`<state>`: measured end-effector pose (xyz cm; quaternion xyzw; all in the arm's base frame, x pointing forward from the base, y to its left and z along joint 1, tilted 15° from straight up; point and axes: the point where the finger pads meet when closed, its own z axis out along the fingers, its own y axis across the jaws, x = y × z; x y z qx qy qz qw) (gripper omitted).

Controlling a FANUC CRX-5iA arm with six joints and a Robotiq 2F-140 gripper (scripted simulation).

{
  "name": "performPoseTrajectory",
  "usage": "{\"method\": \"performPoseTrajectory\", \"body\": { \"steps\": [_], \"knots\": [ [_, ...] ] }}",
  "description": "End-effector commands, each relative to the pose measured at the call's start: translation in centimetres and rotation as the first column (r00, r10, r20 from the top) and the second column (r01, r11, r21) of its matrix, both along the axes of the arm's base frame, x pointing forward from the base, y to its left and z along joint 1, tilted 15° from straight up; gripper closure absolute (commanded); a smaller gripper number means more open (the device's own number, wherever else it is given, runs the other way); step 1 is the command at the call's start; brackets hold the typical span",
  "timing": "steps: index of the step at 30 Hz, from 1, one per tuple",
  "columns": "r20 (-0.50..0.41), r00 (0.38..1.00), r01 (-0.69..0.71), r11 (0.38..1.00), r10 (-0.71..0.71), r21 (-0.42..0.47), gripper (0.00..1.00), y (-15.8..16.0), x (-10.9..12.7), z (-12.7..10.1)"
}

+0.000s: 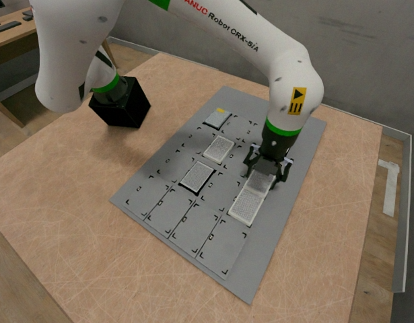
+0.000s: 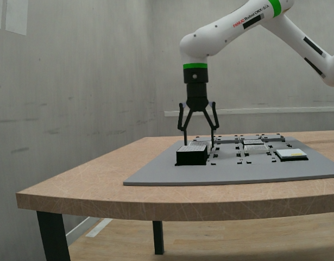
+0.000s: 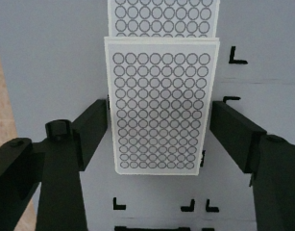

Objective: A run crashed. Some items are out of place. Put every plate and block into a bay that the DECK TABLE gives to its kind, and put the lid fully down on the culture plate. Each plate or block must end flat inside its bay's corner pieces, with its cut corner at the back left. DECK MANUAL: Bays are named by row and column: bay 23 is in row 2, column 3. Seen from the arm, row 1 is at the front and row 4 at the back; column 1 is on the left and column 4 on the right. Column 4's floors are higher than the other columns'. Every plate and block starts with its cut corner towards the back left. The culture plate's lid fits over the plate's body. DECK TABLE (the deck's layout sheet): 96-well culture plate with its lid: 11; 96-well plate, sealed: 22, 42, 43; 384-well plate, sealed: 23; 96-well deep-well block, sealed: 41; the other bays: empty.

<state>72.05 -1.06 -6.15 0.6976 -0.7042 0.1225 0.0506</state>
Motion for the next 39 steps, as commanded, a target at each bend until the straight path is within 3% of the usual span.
{"method": "performPoseTrajectory", "body": {
  "steps": [1, 39],
  "knots": [
    [0.002, 1.0, -0.001, 1.0, 0.001, 0.0, 0.33, 0.04, 0.08, 0.12],
    [0.002, 1.0, -0.001, 1.0, 0.001, 0.0, 0.39, 0.05, 0.07, 0.18]
  ]
}}
